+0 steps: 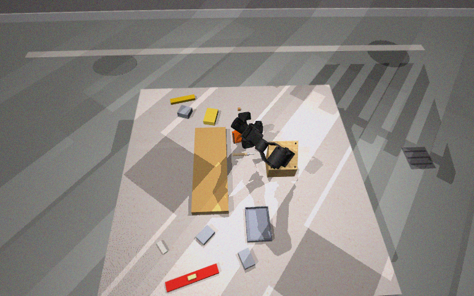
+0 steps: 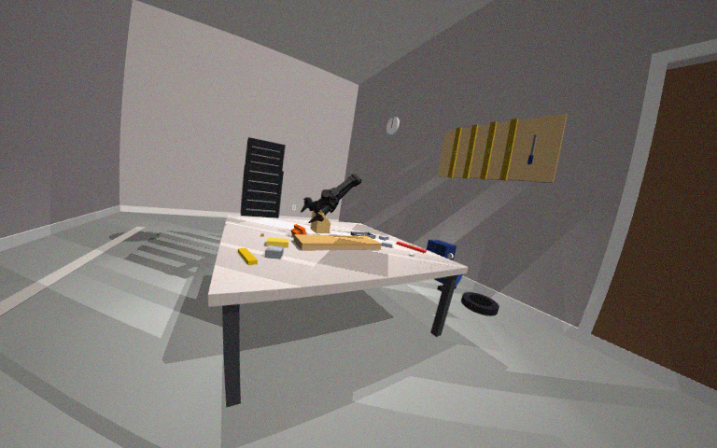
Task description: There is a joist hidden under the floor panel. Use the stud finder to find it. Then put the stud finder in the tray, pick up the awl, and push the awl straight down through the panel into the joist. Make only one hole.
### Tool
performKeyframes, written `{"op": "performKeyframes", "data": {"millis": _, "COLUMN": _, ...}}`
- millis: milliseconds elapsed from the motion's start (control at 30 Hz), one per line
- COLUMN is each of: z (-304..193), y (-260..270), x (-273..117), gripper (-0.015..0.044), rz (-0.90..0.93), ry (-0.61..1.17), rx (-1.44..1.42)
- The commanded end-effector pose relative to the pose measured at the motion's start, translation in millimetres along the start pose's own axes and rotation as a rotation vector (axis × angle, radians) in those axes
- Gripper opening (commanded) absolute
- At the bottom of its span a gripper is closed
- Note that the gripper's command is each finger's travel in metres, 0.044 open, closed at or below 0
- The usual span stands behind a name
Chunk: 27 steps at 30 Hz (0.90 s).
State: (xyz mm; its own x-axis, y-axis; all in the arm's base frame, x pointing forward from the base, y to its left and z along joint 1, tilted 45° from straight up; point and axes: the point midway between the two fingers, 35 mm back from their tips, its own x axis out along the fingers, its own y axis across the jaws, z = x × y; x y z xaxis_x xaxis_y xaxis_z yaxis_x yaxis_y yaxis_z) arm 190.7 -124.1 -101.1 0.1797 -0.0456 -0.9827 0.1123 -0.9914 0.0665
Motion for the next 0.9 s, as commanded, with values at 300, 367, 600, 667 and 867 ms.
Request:
{"op": "performKeyframes", "data": {"millis": 300, "z": -1.3, "y": 3.7, "x": 8.9, "gripper": 0.044, "rz": -0.076, "ry": -0.021, "rx": -0.406}}
{"op": "performKeyframes", "data": {"millis": 367, "z": -1.7, "y": 5.1, "x": 12.7, "gripper": 0.044, "rz": -0.114, "ry": -0.019, "rx": -0.589}}
{"op": "performKeyframes", "data": {"millis": 600, "z": -2.8, "y": 9.7, "x": 25.9, "gripper": 0.044, "rz": -0.247, "ry": 0.055, "rx": -1.22}}
{"op": "performKeyframes", "data": {"millis": 667, "z": -3.0, "y": 10.9, "x": 29.5, "gripper": 0.044, "rz": -0.282, "ry": 0.093, "rx": -1.382}}
{"op": "performKeyframes", "data": {"millis": 867, "z": -3.1, "y": 13.0, "x": 36.4, "gripper": 0.044, "rz": -0.339, "ry": 0.178, "rx": -1.636}}
